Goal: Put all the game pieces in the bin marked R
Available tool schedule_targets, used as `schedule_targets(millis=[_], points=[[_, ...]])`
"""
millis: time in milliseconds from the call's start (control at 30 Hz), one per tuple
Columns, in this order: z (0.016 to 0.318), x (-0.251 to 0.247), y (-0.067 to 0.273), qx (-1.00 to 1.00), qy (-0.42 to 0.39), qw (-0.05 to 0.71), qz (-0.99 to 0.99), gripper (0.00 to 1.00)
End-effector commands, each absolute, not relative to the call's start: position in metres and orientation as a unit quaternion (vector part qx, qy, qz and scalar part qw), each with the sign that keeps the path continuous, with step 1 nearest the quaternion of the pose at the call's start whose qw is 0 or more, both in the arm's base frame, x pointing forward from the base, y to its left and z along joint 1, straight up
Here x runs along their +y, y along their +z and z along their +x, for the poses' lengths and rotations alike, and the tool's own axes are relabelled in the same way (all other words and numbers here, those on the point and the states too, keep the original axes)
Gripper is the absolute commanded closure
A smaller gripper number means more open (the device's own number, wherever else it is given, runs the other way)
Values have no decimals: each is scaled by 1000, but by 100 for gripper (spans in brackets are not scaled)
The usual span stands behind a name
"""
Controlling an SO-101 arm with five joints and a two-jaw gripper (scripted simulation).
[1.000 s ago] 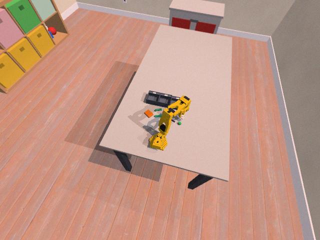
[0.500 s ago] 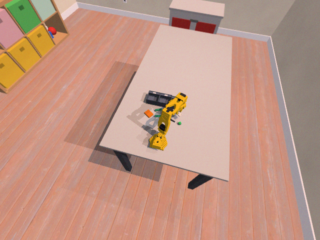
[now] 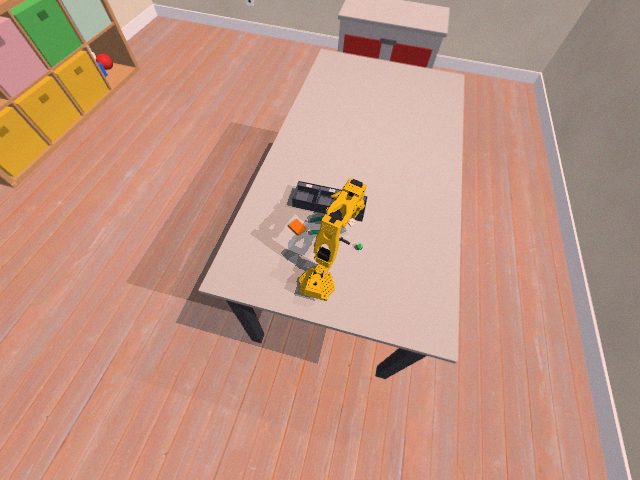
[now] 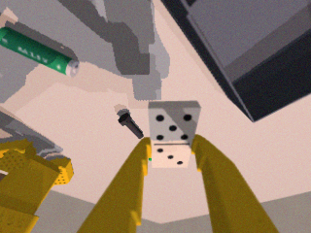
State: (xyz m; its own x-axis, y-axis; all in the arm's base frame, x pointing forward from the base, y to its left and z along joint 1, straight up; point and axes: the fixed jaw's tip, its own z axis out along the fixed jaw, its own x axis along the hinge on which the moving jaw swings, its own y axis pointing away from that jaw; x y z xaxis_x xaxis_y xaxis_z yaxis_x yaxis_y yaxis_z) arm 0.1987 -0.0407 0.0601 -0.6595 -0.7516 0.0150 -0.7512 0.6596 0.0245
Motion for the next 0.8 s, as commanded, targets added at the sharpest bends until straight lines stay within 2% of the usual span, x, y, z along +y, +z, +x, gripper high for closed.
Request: schedule_targets(millis=[0,767], points=[[206,-40,72,-911,11,-15,413,100],[228,9,86,-935,17,-47,351,100]])
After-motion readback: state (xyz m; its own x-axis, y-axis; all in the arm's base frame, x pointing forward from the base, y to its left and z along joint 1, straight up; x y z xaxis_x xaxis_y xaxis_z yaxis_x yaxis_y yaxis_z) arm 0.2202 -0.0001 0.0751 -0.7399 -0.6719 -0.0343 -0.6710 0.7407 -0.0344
